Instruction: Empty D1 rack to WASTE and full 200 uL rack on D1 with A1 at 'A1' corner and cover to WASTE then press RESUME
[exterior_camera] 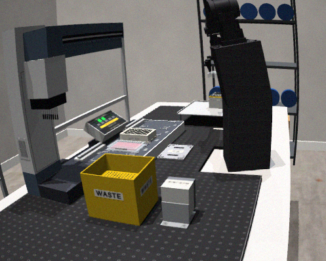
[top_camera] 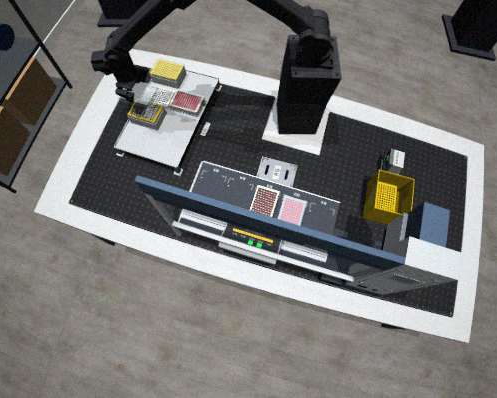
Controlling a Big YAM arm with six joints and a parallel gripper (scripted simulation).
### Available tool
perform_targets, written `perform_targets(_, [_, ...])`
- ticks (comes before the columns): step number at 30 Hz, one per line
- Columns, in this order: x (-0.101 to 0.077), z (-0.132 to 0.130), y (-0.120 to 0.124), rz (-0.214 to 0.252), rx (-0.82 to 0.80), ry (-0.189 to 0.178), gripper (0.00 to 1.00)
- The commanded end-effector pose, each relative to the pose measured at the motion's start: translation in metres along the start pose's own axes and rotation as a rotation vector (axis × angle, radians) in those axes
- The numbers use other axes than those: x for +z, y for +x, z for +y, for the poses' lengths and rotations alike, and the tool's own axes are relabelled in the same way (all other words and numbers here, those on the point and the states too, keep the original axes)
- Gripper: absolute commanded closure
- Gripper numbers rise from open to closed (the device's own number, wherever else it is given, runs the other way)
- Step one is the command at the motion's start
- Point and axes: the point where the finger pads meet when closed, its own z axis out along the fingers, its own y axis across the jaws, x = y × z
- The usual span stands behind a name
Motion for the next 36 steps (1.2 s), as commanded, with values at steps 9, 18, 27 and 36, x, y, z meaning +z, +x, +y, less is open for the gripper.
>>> perform_targets(9, [-0.024,-0.007,-0.004,-0.004,-0.002,-0.001,1.00])
perform_targets(18, [-0.034,0.005,-0.014,-0.033,-0.009,-0.010,1.00])
perform_targets(27, [-0.024,-0.003,-0.004,-0.001,-0.008,0.001,1.00])
perform_targets(36, [-0.024,-0.003,-0.004,-0.001,-0.008,0.001,1.00])
